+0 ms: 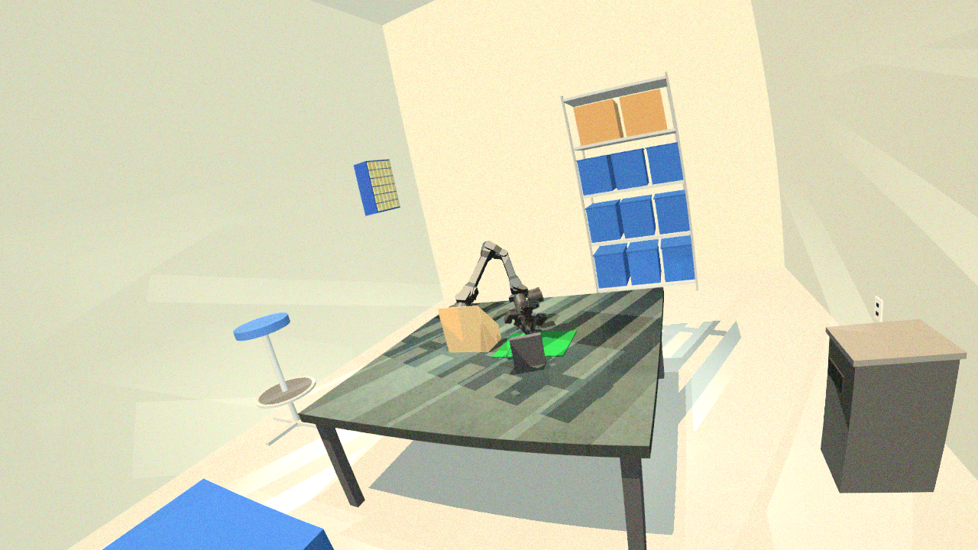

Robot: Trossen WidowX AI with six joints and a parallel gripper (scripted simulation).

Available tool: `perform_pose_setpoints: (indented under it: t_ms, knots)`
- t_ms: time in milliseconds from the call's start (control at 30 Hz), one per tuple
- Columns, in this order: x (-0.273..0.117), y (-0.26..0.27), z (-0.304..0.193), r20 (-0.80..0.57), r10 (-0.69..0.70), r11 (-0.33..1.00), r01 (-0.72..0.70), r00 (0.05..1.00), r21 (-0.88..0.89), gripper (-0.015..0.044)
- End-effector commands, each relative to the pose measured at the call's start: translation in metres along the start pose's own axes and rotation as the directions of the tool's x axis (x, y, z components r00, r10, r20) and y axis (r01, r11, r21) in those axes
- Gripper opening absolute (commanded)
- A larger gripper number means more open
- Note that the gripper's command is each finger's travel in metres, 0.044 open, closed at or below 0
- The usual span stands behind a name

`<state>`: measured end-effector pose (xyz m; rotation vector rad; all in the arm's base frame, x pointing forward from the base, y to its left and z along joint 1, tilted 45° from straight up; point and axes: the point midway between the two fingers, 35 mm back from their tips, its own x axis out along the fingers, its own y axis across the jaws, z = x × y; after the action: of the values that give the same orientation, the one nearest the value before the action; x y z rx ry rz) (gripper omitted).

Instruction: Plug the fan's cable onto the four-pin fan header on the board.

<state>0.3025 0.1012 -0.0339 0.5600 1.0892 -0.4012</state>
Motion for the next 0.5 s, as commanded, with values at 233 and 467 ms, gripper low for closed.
perform_pose_setpoints:
  t_ms: [233, 467]
  knots:
    - [-0.0085, 0.0028, 0.002, 0.128, 0.027, 0.998, -0.034, 0.991, 0.047, 0.0]
    - [-0.014, 0.0045, 0.002, 0.205, 0.047, 0.995, -0.064, 0.978, 0.076, 0.0]
